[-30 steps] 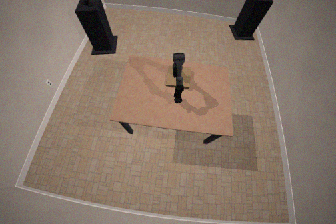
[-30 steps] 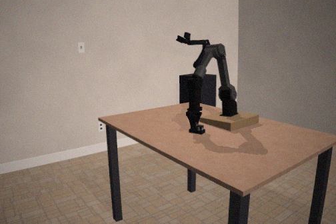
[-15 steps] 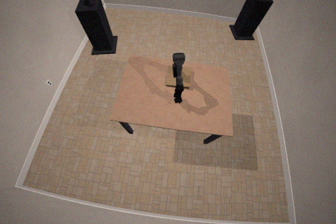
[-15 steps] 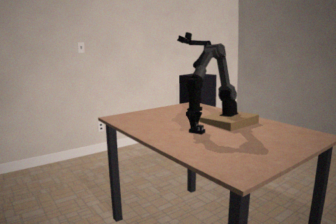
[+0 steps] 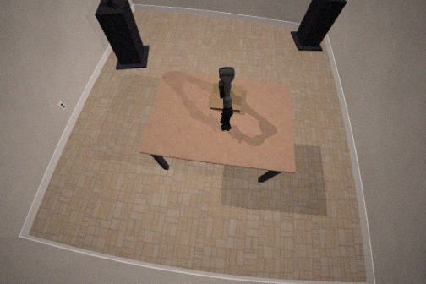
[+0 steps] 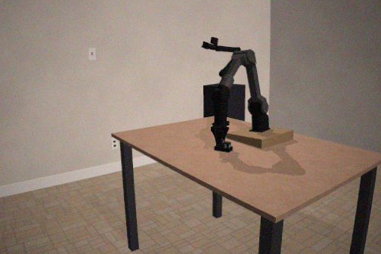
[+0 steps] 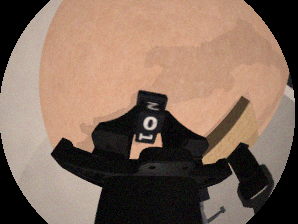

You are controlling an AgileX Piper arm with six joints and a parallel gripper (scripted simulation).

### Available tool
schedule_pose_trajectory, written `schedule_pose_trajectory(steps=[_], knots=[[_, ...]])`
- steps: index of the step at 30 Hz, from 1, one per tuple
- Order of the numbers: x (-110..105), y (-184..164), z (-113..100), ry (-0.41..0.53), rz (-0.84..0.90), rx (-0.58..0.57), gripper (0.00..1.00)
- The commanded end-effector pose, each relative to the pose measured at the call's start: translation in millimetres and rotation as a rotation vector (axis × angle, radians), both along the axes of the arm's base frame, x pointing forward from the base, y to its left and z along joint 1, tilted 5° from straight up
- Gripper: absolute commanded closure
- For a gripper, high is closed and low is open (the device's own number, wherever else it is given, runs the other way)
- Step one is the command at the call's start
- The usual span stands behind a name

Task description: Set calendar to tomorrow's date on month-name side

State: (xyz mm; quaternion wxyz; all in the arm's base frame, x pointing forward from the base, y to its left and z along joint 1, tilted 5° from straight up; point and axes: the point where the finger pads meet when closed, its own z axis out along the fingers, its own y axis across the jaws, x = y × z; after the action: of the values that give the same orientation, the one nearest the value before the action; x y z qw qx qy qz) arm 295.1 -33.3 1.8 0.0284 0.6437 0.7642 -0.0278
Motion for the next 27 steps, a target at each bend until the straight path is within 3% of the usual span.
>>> schedule_pose_trajectory(steps=[1,27], knots=[[-0.1,-0.4,0.1,-0.001,0.001,-0.001,0.64],[-0.3,-1.2,-10.0,0.001,0.000,-0.001,0.64]])
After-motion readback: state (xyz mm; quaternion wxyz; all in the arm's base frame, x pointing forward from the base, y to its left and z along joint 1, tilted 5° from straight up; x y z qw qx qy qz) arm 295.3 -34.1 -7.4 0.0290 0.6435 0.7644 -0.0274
